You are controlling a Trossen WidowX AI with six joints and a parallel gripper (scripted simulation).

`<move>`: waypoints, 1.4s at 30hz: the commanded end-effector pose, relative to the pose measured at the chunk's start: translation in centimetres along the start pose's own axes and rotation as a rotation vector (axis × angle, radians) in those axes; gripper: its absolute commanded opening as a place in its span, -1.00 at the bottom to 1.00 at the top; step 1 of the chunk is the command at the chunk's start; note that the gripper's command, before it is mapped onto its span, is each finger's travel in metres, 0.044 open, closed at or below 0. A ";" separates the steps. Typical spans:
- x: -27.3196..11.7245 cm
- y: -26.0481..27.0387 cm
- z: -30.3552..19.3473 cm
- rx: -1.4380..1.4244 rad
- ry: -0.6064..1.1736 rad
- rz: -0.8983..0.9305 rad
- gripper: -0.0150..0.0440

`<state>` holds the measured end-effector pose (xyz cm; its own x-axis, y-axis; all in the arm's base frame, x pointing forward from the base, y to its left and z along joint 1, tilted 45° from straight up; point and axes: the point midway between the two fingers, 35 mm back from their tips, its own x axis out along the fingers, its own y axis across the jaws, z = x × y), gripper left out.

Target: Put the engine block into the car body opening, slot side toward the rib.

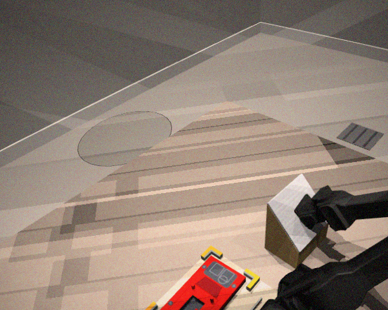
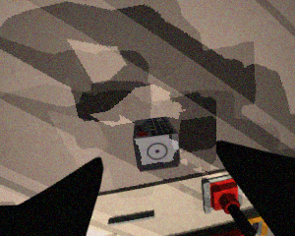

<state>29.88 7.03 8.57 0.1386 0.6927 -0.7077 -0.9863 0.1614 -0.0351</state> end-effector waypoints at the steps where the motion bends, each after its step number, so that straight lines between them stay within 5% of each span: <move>1: 0.9 0.1 -0.2 0.008 0.001 0.007 1.00; 22: 4.0 0.2 0.0 0.005 -0.003 0.006 1.00; 34: 4.0 0.2 0.0 0.005 -0.003 0.006 -0.07; 42: 4.0 0.2 0.0 0.005 -0.003 0.006 -0.38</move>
<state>30.25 9.86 5.79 0.1332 0.6981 -0.7035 -0.9869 0.1583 -0.0298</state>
